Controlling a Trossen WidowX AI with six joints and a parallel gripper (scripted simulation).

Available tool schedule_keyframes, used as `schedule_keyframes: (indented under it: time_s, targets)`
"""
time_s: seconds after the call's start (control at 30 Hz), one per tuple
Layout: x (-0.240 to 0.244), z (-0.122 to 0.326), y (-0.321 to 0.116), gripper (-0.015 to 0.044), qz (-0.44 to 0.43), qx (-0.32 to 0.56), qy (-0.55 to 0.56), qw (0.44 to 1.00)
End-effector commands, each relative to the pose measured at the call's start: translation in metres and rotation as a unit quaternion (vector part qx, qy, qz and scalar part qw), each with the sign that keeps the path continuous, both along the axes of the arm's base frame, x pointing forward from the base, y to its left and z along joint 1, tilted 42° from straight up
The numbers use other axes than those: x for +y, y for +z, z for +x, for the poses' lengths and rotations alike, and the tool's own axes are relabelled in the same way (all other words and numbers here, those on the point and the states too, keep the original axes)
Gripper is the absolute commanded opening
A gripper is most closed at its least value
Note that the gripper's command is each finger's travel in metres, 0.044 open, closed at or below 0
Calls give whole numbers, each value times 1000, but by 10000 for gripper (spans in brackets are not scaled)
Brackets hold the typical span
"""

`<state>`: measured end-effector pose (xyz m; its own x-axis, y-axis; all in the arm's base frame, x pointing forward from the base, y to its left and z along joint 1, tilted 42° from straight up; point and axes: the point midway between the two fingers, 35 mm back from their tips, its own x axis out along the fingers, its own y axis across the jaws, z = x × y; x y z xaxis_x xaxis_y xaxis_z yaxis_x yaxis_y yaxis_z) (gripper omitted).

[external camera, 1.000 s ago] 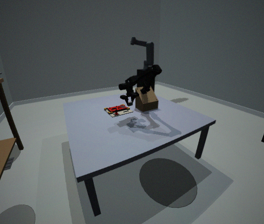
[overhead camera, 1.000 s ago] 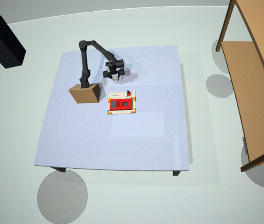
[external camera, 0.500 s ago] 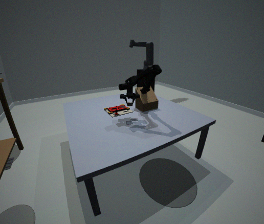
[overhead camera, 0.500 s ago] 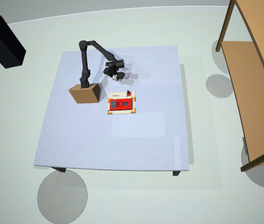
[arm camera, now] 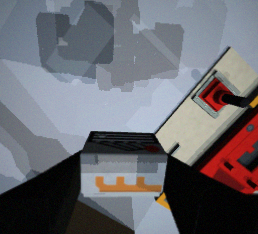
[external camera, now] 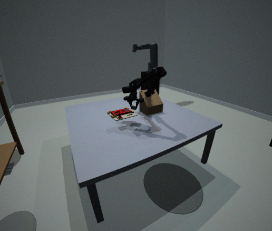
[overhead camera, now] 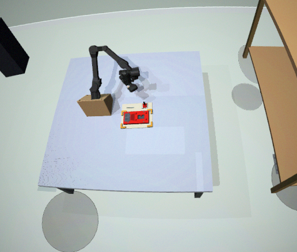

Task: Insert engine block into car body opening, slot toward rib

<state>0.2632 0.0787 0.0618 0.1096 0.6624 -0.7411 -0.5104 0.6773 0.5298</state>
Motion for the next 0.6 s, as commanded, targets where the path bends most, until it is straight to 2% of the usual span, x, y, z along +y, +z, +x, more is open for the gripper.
schedule_keyframes:
  time_s: [0.0, 0.47, 0.57]
  targets:
    - [1, 0, 0, 0, 10, 51, -56, 997]
    - [2, 0, -2, 0, 36, 208, -232, 950]
    - [3, 0, -3, 0, 37, 217, -242, 945]
